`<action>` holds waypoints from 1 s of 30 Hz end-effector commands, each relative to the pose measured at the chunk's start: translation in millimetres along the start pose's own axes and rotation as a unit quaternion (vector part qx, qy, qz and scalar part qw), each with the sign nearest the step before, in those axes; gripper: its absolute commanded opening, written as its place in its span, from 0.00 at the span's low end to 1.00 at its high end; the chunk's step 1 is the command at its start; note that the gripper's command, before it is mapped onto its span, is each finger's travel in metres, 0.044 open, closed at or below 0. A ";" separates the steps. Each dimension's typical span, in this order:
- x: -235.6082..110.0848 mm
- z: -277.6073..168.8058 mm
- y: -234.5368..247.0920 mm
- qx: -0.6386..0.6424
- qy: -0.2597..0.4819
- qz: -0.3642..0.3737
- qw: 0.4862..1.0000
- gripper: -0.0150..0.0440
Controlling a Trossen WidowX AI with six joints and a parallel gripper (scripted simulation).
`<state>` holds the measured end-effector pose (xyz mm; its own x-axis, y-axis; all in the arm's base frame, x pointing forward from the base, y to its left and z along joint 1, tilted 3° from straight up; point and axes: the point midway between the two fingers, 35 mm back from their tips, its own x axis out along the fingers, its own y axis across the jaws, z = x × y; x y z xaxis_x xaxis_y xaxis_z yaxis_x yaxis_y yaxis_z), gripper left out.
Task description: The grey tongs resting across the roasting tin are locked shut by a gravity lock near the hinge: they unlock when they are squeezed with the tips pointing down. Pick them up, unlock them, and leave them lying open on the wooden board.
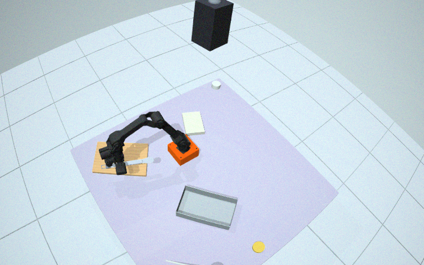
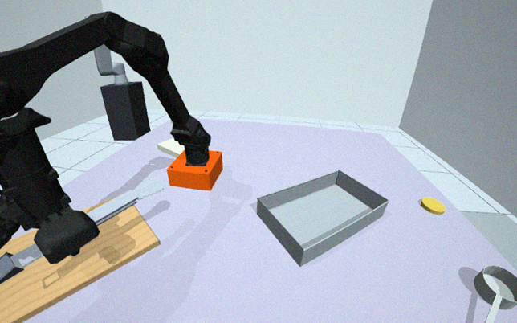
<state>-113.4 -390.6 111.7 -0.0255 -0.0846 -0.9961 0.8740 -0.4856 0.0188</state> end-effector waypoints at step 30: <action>-5.7 6.4 -142.9 0.123 -0.035 -0.007 0.992 0.00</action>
<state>-240.4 -325.7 110.1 -0.0513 -0.1016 -0.9935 0.7224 -0.6906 0.0333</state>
